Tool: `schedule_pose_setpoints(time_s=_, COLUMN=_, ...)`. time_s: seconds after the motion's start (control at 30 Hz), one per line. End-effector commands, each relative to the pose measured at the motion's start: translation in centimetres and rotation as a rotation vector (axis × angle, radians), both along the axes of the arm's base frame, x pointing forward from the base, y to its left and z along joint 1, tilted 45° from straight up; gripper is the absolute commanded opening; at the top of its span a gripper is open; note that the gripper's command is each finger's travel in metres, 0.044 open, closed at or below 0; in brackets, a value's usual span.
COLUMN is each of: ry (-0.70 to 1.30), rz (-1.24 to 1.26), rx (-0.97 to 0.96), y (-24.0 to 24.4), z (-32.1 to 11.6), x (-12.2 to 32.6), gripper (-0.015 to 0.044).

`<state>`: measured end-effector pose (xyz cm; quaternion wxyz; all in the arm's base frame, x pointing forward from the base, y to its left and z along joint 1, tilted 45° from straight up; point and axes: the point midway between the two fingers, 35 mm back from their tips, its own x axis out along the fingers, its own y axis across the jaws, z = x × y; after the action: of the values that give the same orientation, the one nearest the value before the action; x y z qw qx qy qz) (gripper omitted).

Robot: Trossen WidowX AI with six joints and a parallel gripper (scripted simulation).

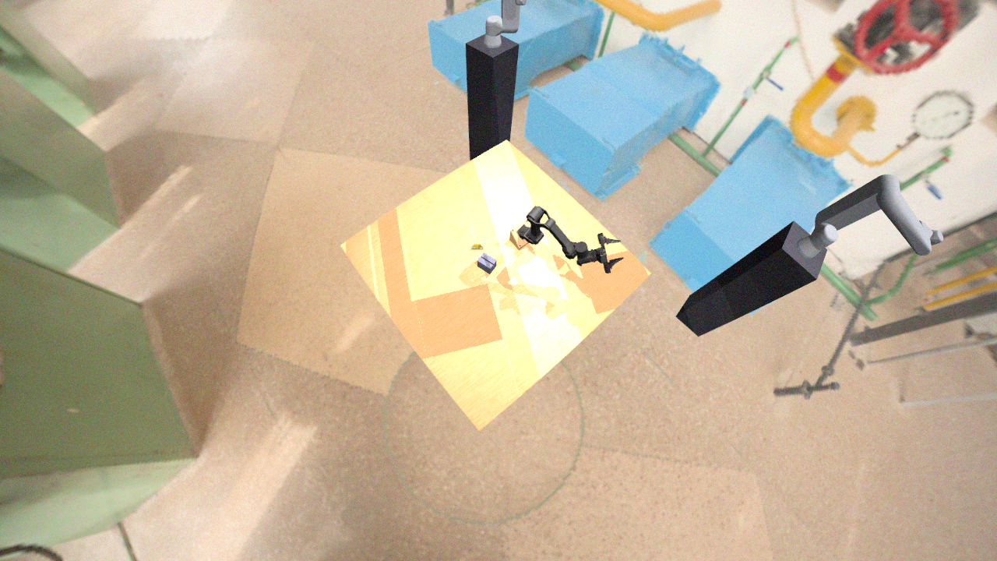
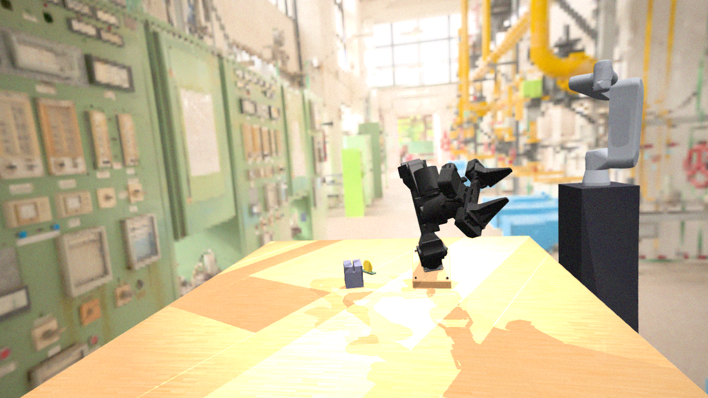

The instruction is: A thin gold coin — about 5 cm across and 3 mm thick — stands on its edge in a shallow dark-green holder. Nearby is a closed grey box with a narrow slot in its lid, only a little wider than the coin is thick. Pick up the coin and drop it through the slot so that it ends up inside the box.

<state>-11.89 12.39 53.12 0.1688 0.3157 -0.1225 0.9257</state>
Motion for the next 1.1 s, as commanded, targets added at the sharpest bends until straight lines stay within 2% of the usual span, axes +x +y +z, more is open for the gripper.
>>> schedule_pose_setpoints(time_s=0.0, ry=-0.001, rz=-0.007, rx=-0.004, y=0.2, z=0.0, x=0.1, gripper=0.0374)
schedule_pose_setpoints(time_s=0.27, ry=-0.012, rz=-0.334, rx=-0.207, y=9.7, z=-2.5, x=5.0, gripper=0.0164)
schedule_pose_setpoints(time_s=0.47, ry=0.038, rz=-0.586, rx=-0.415, y=16.0, z=-5.7, x=11.9, gripper=0.0161)
schedule_pose_setpoints(time_s=0.63, ry=0.103, rz=-0.792, rx=-0.596, y=19.3, z=-9.3, x=19.1, gripper=0.0161)
schedule_pose_setpoints(time_s=1.07, ry=0.230, rz=-1.160, rx=-0.923, y=18.4, z=-17.8, x=33.9, gripper=0.0161)
